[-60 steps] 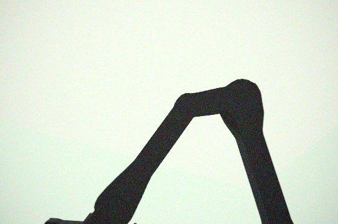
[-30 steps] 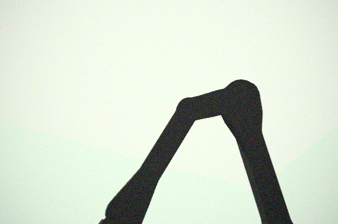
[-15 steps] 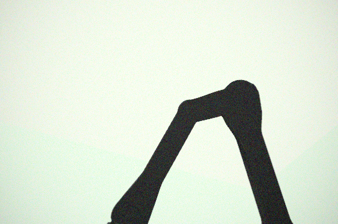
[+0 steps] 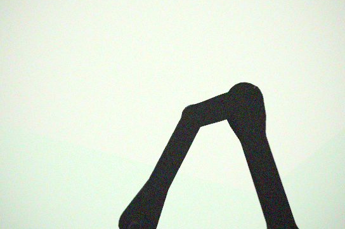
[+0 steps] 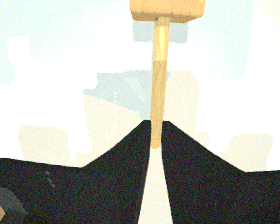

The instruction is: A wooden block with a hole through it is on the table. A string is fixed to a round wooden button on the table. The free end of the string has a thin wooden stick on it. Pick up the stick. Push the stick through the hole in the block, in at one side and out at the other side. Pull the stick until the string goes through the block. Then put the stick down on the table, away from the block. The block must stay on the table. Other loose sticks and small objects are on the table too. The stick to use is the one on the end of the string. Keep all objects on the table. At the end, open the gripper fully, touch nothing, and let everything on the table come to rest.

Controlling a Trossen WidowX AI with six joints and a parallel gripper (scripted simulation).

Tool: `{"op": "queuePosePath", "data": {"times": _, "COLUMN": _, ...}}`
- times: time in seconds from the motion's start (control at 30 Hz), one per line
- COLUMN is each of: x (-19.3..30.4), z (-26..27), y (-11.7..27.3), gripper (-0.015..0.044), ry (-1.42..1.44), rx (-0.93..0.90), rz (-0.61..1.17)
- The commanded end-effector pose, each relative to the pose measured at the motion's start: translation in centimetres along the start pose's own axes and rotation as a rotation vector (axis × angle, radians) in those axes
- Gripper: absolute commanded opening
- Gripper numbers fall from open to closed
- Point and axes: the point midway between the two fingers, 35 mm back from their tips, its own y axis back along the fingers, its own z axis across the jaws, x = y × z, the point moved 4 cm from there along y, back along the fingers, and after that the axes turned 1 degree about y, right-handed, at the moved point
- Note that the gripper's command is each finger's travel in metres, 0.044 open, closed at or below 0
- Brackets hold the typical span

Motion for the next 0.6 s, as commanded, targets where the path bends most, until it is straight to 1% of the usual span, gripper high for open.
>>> {"op": "queuePosePath", "data": {"times": 0.0, "x": 0.7, "z": 0.2, "y": -0.1, "gripper": 0.0000, "ry": -0.003, "rx": -0.001, "rz": 0.005}}
{"op": "queuePosePath", "data": {"times": 0.57, "x": 2.1, "z": 0.3, "y": 0.0, "gripper": 0.0000, "ry": -0.003, "rx": 0.008, "rz": 0.006}}
